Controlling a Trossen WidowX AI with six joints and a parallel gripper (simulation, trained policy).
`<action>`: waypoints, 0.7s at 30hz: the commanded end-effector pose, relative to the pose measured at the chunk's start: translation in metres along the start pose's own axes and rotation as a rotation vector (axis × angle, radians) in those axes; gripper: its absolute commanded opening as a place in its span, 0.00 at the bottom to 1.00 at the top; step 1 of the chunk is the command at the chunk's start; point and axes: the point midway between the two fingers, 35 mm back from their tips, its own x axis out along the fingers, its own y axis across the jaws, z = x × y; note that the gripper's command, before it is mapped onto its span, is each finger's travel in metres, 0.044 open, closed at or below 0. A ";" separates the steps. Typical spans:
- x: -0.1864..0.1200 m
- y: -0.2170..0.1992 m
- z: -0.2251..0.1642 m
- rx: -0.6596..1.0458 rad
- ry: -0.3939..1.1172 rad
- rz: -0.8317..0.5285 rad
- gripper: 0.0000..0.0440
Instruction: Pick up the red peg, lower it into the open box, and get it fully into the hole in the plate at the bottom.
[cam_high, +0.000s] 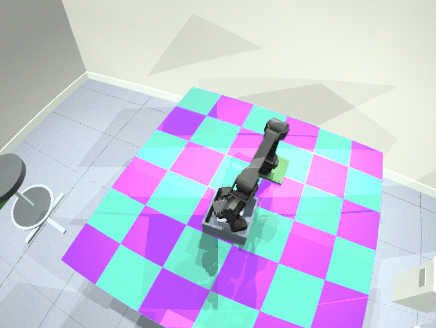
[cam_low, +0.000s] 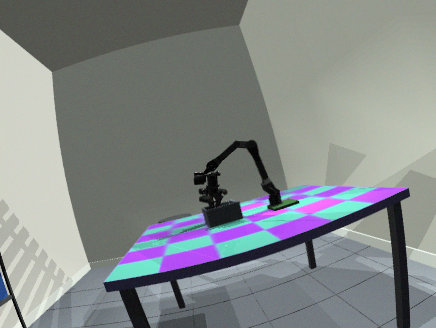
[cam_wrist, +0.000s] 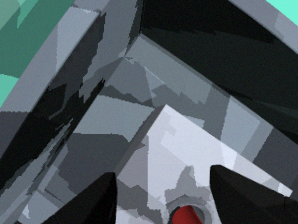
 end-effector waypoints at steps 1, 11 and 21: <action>-0.002 0.005 0.005 -0.005 0.020 0.003 0.50; -0.019 0.030 0.020 -0.008 0.093 0.034 0.91; -0.043 0.071 0.028 -0.020 0.124 0.155 1.00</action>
